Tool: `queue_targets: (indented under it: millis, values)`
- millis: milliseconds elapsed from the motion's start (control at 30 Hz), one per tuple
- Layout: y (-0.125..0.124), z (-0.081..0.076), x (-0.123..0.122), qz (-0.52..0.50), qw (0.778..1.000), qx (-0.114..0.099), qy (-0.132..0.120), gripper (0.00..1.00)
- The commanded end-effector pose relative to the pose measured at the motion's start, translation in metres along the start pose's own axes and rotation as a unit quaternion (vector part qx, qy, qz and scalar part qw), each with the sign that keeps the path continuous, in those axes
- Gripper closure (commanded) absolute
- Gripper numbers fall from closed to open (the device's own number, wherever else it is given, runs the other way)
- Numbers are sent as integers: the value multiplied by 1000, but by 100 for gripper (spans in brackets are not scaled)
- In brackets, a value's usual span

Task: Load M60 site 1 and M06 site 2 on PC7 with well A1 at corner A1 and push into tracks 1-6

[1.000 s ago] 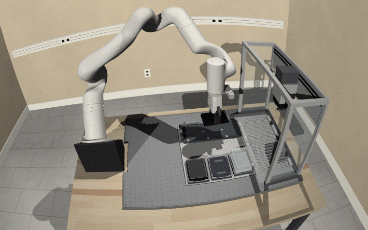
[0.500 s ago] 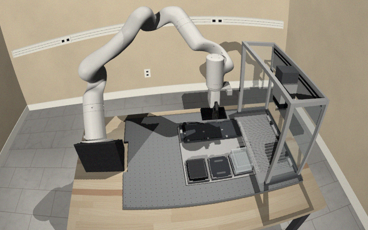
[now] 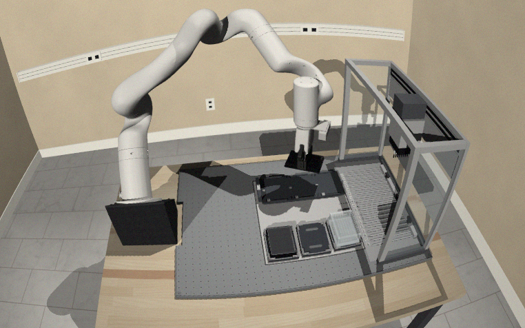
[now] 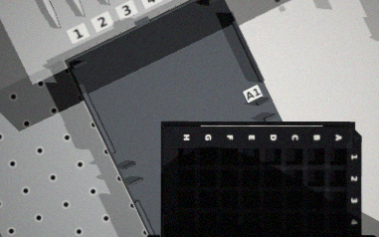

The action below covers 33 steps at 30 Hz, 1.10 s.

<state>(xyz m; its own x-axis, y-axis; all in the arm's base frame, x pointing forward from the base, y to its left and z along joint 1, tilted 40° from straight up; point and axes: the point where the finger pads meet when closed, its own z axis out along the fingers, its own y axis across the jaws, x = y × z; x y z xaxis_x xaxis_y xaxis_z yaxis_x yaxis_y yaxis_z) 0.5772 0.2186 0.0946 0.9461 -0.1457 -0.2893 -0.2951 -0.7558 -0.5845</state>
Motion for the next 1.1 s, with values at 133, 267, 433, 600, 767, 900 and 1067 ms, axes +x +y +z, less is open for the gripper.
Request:
queue_targets:
  millis: [133, 267, 433, 600, 767, 900, 1067]
  values:
    - [-1, -1, 1, 158, 987, -5, -2, 100]
    - [-1, -1, 1, 208, 978, -5, -2, 100]
    - [0, -1, 1, 272, 962, -5, -1, 100]
    - [-1, -1, 1, 351, 936, -5, -1, 100]
    - [-1, -1, 1, 428, 904, -5, 0, 100]
    - [0, -1, 1, 458, 889, -5, 0, 100]
    - [0, -1, 1, 530, 848, -5, 0, 100]
